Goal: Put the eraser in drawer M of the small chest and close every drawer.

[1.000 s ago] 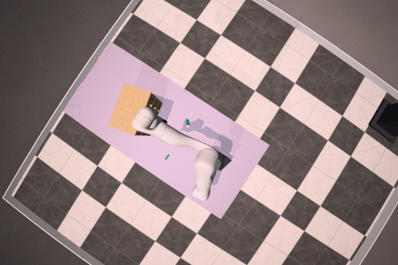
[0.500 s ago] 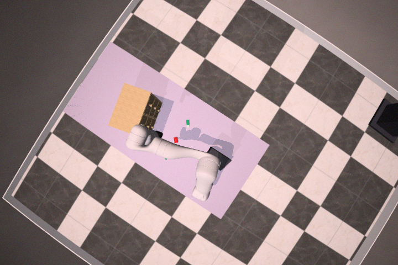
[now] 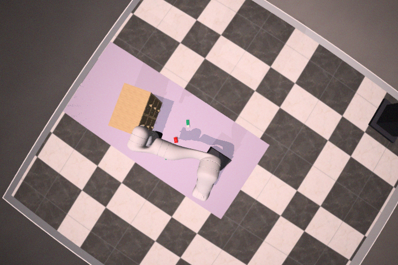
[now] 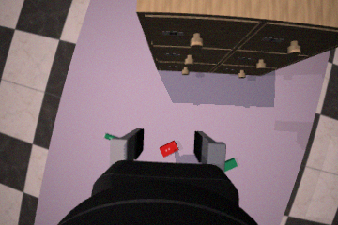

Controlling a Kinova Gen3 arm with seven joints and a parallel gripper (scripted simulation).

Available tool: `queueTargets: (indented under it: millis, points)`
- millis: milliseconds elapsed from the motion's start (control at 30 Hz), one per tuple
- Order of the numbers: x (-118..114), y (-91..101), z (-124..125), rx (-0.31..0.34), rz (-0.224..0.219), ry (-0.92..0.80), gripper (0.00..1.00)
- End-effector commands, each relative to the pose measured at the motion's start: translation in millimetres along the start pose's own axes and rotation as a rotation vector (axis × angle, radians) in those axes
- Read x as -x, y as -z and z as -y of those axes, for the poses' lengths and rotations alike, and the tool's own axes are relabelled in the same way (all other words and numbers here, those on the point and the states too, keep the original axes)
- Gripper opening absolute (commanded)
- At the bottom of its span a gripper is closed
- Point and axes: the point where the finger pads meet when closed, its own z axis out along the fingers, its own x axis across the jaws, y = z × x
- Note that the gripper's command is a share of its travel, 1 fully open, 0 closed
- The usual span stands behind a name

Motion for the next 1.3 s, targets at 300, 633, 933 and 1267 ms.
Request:
queueTargets:
  millis: [300, 633, 933, 1267]
  points:
    - [0, -7.3, 5, -0.111, 0.003, -0.008, 1.0]
    - [0, -19.4, 13, -0.253, 0.004, -0.007, 1.0]
    - [1, -38.0, 28, -0.477, 0.01, -0.001, 1.0]
    - [1, -52.7, 38, -0.66, 0.008, -0.003, 1.0]
